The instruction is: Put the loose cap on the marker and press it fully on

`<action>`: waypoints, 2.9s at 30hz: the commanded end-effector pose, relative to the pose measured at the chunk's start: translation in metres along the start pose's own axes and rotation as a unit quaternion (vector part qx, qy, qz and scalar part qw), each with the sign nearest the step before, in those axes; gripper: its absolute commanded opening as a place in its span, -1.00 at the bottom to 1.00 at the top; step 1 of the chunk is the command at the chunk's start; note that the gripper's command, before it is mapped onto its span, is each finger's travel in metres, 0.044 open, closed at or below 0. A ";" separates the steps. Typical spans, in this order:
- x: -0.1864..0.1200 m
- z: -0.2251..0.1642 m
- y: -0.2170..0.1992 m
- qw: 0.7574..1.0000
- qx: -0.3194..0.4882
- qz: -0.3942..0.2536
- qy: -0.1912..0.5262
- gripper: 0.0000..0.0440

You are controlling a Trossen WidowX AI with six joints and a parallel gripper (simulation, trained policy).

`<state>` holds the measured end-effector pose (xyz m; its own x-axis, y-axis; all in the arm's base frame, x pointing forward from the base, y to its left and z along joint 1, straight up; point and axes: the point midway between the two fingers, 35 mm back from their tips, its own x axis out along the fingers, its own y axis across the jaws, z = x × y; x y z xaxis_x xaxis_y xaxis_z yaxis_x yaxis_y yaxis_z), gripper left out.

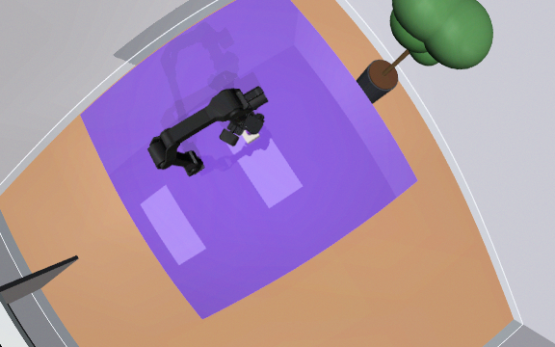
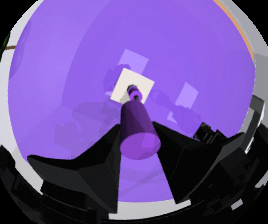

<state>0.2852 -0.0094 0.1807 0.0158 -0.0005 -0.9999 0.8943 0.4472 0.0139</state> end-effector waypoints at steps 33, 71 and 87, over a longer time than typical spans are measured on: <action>0.056 0.011 -0.008 0.997 0.015 -0.057 0.052 -0.90; 0.082 -0.004 -0.030 0.992 -0.005 -0.089 0.090 0.33; 0.058 0.002 -0.021 0.998 0.002 -0.031 0.063 1.00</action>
<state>0.2632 -0.0202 0.1104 -0.1412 0.0844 -0.9864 0.8872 0.4528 -0.0882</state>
